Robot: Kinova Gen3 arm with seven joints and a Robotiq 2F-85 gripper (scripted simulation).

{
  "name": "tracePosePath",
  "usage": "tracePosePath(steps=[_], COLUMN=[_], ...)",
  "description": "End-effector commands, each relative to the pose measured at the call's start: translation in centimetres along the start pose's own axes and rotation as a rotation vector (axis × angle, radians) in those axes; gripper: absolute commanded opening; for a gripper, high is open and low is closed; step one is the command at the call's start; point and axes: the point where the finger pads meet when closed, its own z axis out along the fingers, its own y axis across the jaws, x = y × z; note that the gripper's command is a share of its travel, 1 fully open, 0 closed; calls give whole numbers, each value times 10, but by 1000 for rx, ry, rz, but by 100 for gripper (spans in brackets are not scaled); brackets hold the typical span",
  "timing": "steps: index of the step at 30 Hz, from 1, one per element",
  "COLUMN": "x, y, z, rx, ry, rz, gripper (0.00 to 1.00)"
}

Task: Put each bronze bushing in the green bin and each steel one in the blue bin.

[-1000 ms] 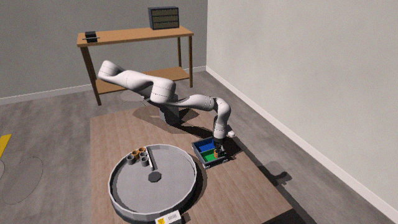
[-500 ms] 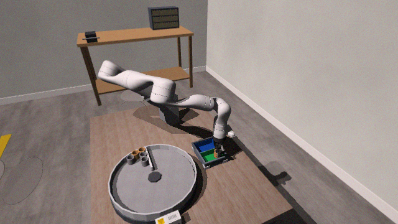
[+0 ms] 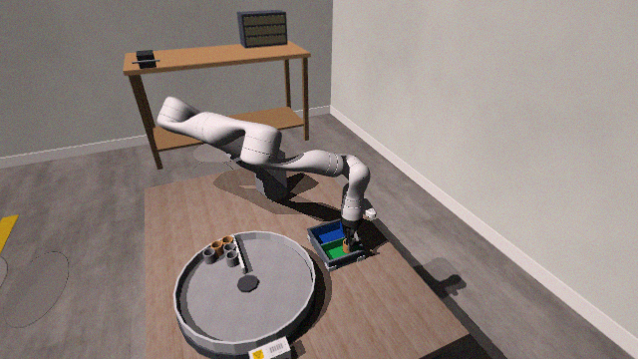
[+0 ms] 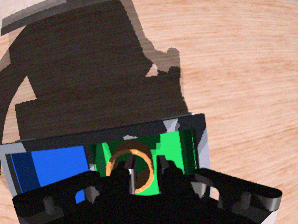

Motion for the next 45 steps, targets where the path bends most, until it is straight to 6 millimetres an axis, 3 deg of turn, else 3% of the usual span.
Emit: tracePosePath(steps=[1,45], x=[1,1], y=[1,1], z=[-1,-13], rx=[-2,-2], ry=[2,2], rz=[0,0], gripper=[19,19])
